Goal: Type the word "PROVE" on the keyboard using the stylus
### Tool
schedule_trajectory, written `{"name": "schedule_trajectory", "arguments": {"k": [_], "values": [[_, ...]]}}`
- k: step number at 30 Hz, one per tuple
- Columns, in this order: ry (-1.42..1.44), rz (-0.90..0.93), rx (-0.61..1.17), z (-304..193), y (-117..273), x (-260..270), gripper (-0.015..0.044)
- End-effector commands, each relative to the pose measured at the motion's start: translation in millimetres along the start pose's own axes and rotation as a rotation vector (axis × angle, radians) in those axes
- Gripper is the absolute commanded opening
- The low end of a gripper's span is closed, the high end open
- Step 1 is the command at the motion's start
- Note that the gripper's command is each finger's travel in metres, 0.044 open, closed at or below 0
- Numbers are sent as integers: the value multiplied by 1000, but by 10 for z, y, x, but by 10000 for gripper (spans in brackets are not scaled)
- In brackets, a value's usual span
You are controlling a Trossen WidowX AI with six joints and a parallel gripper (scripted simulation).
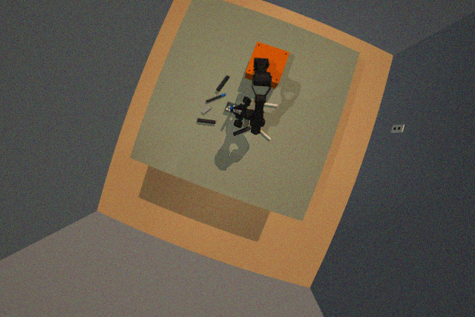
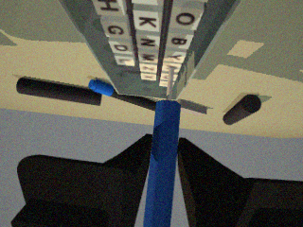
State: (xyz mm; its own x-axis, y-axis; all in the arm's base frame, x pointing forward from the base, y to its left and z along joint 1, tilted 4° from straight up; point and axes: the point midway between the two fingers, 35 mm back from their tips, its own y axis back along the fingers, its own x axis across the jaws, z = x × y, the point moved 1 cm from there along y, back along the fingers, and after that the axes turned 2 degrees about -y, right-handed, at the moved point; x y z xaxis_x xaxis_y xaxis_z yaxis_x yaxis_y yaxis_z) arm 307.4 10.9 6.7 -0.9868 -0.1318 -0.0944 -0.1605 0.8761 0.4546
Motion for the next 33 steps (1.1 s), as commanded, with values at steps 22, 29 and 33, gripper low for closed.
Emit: {"name": "schedule_trajectory", "arguments": {"k": [22, 29, 33], "values": [[3, -2, 3, -236, 134, -16, 81], [6, -2, 3, -277, 151, -5, 71], [6, -2, 3, -277, 151, -5, 45]]}}
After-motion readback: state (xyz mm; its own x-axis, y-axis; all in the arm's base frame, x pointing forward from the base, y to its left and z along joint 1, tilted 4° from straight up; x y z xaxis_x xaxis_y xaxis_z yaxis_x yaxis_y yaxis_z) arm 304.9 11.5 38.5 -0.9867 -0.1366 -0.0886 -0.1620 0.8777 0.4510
